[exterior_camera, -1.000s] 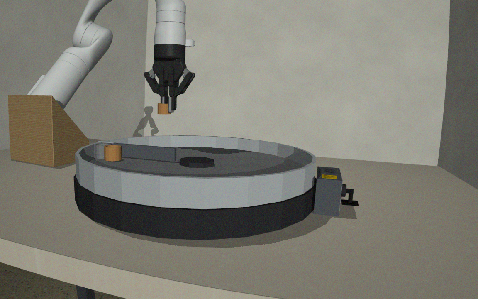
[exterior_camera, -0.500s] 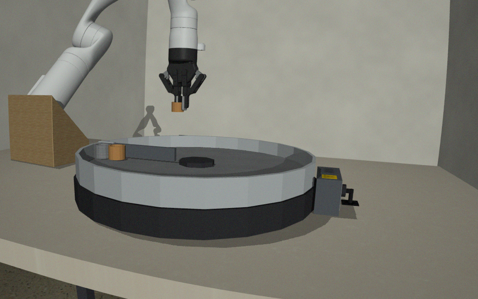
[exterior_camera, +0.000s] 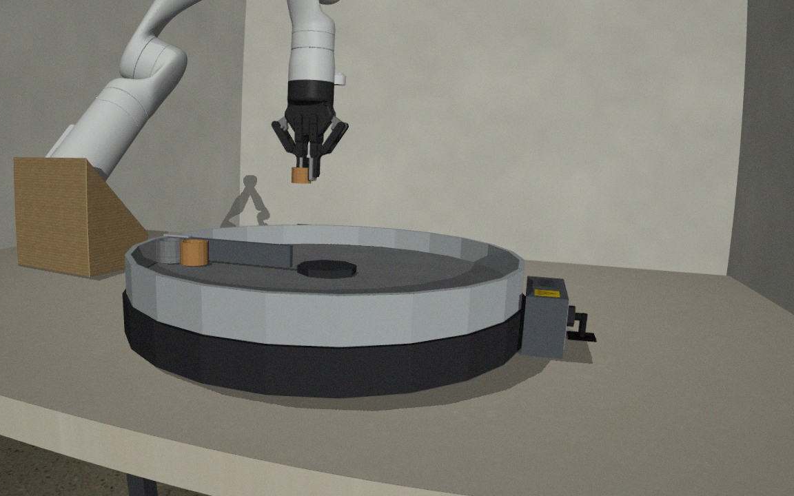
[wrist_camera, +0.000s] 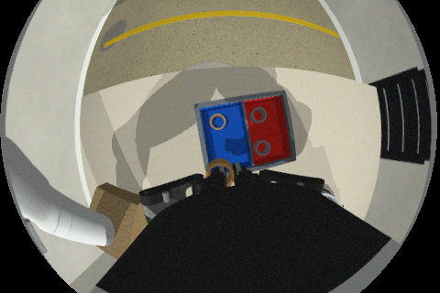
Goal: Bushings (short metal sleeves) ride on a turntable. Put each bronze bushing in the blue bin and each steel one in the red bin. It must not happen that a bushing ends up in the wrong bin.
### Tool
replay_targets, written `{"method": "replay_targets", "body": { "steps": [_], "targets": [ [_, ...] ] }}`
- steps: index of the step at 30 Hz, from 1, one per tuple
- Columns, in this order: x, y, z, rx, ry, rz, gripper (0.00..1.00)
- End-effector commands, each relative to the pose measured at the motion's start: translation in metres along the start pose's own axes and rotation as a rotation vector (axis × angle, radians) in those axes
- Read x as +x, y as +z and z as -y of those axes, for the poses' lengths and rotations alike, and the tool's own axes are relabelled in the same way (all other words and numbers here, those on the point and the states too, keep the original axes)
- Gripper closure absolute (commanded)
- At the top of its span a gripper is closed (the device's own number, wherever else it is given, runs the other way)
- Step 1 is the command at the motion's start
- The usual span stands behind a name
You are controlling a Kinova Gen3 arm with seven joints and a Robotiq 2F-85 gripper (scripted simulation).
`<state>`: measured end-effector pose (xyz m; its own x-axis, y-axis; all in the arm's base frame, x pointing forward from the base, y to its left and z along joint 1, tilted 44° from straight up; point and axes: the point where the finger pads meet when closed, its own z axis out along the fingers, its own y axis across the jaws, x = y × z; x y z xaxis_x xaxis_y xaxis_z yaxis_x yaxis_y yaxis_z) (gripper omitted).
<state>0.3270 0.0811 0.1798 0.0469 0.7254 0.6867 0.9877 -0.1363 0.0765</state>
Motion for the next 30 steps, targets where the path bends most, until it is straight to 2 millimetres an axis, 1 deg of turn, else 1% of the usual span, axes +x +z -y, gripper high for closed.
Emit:
{"method": "replay_targets", "body": {
  "steps": [1, 6, 8, 10, 13, 16, 21, 24, 25, 27, 30],
  "targets": [
    [0.0, 0.0, 0.0, -0.001, 0.0, 0.0, 1.0],
    [0.0, 0.0, 0.0, -0.001, 0.0, 0.0, 1.0],
    [0.0, 0.01, 0.0, -0.001, 0.0, 0.0, 1.0],
    [0.0, 0.01, 0.0, -0.001, 0.0, 0.0, 1.0],
    [0.0, 0.025, 0.0, -0.001, 0.0, 0.0, 1.0],
    [0.0, 0.025, 0.0, -0.001, 0.0, 0.0, 1.0],
    [0.0, 0.051, 0.0, -0.001, 0.0, 0.0, 1.0],
    [0.0, 0.051, 0.0, -0.001, 0.0, 0.0, 1.0],
    [0.0, 0.056, 0.0, -0.001, 0.0, 0.0, 1.0],
    [0.0, 0.056, 0.0, -0.001, 0.0, 0.0, 1.0],
    [0.0, 0.071, 0.0, -0.001, 0.0, 0.0, 1.0]
  ]
}}
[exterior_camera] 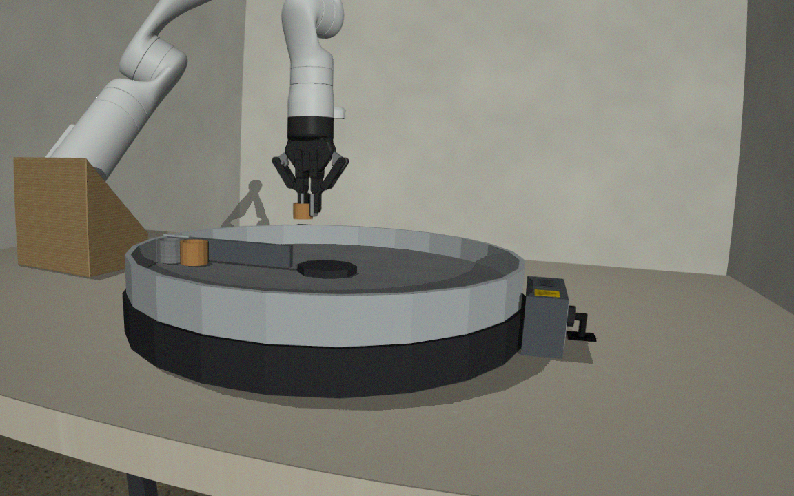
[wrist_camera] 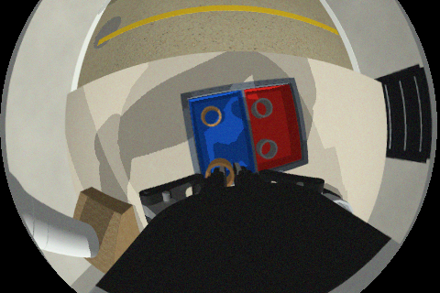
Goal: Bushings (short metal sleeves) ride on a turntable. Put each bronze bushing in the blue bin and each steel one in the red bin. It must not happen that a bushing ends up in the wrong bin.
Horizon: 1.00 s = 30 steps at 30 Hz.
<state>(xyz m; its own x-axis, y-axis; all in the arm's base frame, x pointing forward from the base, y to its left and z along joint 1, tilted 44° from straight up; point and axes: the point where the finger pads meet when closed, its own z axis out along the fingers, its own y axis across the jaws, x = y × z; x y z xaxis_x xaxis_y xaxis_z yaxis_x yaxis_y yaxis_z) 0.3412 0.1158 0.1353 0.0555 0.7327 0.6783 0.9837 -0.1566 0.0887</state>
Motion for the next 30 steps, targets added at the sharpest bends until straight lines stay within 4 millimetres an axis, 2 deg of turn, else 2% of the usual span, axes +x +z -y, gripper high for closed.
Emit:
{"method": "replay_targets", "body": {
  "steps": [1, 14, 30],
  "targets": [
    [0.005, 0.018, 0.006, 0.022, -0.006, -0.012, 1.0],
    [0.004, 0.019, 0.005, 0.019, -0.006, -0.01, 1.0],
    [0.005, 0.03, 0.006, 0.022, -0.006, -0.012, 1.0]
  ]
}}
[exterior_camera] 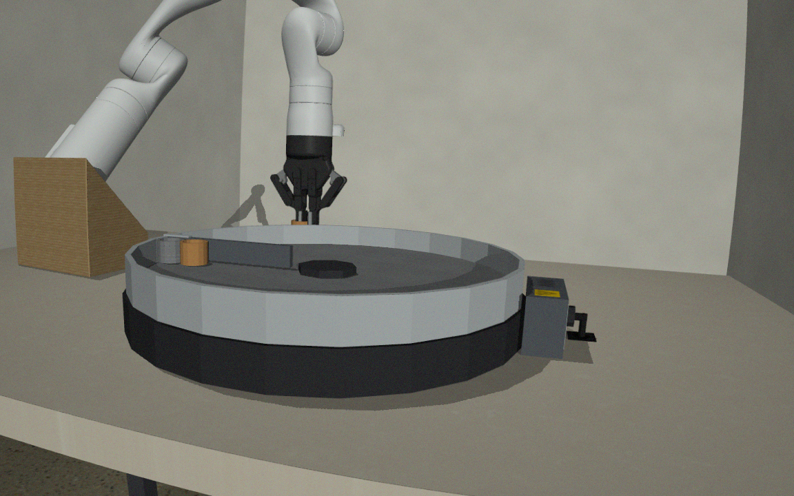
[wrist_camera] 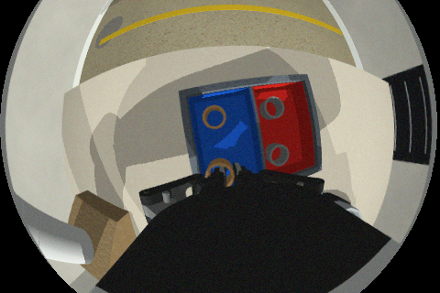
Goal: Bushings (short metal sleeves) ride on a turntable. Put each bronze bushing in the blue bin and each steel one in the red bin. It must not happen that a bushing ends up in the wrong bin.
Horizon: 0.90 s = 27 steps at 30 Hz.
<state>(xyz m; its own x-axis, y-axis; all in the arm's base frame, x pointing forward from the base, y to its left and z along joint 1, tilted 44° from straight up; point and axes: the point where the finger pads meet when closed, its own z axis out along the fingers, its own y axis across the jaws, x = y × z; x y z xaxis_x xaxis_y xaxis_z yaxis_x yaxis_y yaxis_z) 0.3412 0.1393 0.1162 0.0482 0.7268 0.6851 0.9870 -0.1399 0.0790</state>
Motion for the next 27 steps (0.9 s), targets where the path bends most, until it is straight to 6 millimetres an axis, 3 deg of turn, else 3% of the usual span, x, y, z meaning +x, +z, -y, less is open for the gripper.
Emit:
{"method": "replay_targets", "body": {
  "steps": [1, 27],
  "targets": [
    [0.001, 0.001, 0.001, 0.003, -0.001, -0.002, 1.0],
    [0.001, 0.013, 0.001, 0.003, -0.001, -0.002, 1.0]
  ]
}}
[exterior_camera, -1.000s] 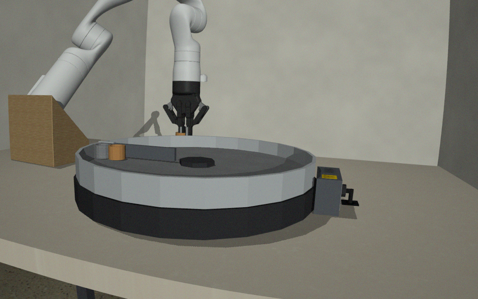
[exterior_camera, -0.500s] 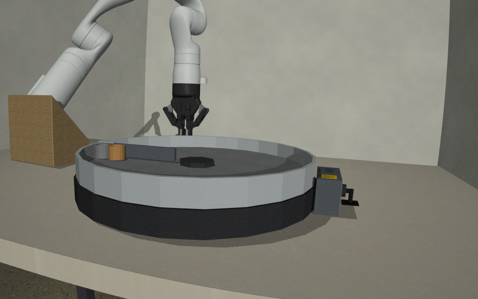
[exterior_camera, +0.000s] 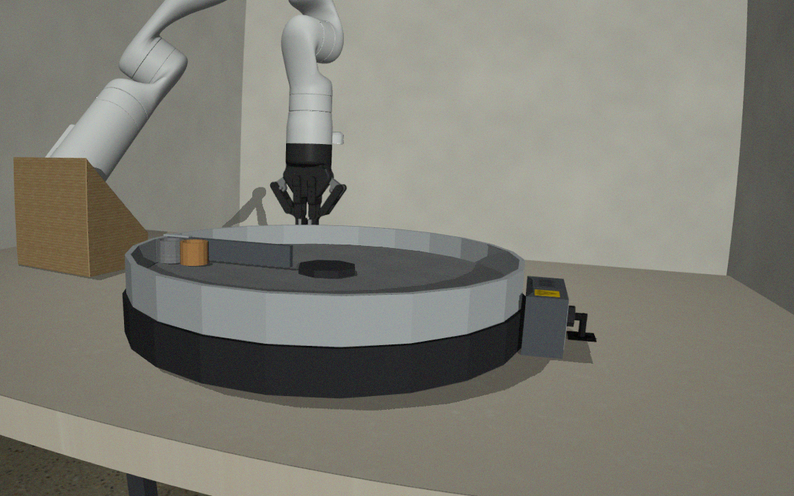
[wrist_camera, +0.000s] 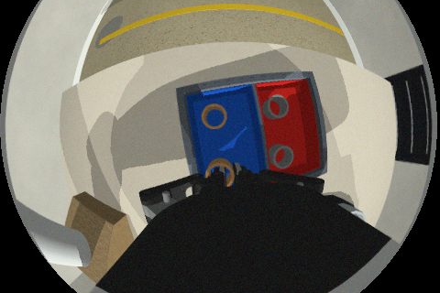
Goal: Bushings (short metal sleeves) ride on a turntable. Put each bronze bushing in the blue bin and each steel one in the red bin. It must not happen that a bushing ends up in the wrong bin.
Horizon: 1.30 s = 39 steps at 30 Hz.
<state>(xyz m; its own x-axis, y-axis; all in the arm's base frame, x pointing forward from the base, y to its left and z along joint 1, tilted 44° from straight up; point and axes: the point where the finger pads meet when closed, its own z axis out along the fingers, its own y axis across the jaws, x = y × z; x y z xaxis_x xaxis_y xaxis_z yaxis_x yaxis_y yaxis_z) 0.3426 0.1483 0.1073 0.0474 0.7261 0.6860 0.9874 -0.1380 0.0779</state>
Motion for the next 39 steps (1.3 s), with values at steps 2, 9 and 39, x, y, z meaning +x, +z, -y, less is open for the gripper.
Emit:
{"method": "replay_targets", "body": {
  "steps": [2, 9, 39],
  "targets": [
    [0.0, 0.0, 0.0, 0.001, 0.0, -0.001, 1.0],
    [0.0, 0.004, 0.0, 0.0, 0.0, 0.0, 1.0],
    [0.0, 0.021, 0.0, 0.001, 0.0, -0.001, 1.0]
  ]
}}
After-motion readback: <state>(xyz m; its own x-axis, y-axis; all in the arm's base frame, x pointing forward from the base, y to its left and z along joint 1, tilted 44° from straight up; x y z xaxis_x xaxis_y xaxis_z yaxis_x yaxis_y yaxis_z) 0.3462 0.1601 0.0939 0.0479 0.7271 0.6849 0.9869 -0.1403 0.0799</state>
